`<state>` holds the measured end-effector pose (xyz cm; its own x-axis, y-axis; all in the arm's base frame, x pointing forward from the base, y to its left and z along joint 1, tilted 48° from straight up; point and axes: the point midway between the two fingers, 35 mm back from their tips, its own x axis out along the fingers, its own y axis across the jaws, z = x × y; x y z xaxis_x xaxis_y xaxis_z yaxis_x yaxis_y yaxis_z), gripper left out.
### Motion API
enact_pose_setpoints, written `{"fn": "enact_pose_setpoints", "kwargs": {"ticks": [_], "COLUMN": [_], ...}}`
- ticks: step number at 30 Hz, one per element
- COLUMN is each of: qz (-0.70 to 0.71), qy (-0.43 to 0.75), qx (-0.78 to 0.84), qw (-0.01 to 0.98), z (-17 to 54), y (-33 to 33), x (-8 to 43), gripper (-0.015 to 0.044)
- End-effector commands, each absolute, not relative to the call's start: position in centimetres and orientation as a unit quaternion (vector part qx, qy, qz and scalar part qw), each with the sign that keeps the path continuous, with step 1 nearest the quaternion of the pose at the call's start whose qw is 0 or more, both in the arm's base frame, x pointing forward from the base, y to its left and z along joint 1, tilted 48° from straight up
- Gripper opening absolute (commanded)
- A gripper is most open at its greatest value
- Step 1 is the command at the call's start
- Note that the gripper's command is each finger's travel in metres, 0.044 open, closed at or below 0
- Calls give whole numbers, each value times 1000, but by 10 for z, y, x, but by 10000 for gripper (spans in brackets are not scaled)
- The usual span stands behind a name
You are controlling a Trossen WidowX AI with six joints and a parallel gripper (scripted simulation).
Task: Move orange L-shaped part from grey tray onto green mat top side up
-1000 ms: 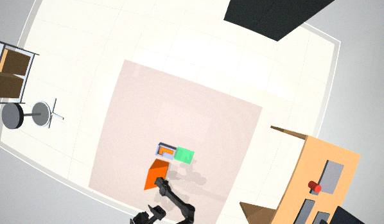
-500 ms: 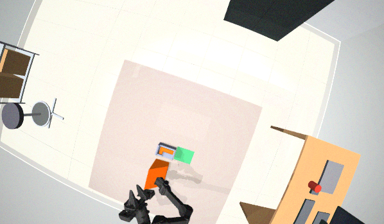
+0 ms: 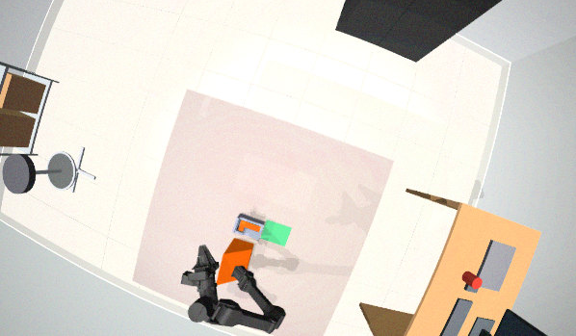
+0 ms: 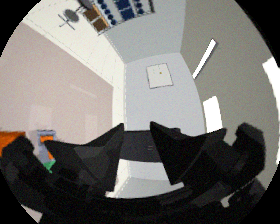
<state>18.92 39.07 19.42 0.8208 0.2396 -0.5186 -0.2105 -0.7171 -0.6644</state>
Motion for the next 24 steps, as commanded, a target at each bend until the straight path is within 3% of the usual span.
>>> {"fn": "enact_pose_setpoints", "kwargs": {"ticks": [1, 12, 24], "qz": [305, 227, 36], "qy": [147, 351, 530], "qx": [-808, -680, -503], "qw": [483, 603, 681], "z": [133, 67, 14], "y": [356, 294, 215], "x": [215, 235, 236], "gripper": [180, 180, 180]}}
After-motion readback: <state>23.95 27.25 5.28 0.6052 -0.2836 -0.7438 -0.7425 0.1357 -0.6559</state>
